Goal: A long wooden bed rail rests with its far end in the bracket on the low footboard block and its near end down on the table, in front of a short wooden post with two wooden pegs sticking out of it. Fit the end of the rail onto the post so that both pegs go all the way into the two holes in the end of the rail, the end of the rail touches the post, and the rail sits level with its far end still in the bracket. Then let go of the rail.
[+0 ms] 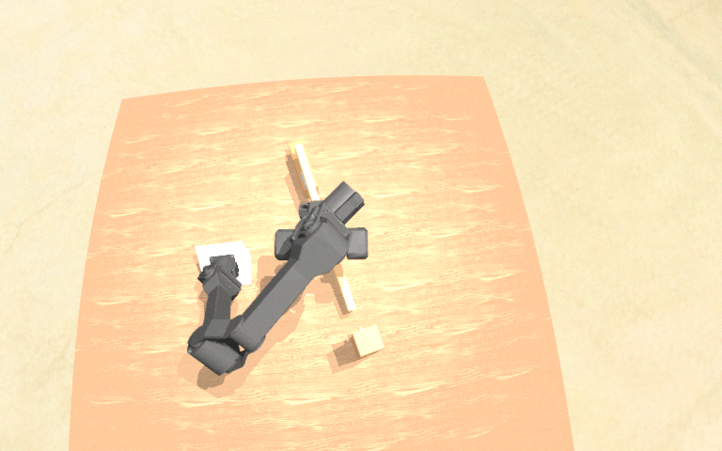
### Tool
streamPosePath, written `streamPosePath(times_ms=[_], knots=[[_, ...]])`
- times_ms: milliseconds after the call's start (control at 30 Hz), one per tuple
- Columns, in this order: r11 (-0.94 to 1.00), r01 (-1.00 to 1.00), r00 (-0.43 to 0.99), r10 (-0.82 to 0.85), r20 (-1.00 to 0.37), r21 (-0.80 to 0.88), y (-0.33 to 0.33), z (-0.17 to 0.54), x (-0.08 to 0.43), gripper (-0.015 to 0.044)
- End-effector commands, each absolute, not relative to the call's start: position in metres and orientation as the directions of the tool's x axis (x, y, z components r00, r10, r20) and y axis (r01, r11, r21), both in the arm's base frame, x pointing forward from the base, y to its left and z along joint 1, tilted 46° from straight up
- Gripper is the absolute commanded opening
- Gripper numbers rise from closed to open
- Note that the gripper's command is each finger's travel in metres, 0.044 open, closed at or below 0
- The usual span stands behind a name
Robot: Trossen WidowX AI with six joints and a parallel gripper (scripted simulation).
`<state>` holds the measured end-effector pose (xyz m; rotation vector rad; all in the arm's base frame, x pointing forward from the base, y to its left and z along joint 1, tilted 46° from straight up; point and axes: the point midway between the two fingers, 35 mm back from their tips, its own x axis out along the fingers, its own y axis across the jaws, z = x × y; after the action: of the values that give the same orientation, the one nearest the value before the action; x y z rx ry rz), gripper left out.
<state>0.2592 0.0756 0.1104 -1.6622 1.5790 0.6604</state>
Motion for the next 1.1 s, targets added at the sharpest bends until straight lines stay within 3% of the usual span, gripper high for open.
streamPosePath(times_ms=[0,1067], knots=[[-0.144,-0.981,0.013,-0.710,-0.704,0.127,0.037,0.086,0.288,0.0440],[-0.145,-0.981,0.014,-0.709,-0.705,0.126,0.012,0.062,0.288,0.0440]])
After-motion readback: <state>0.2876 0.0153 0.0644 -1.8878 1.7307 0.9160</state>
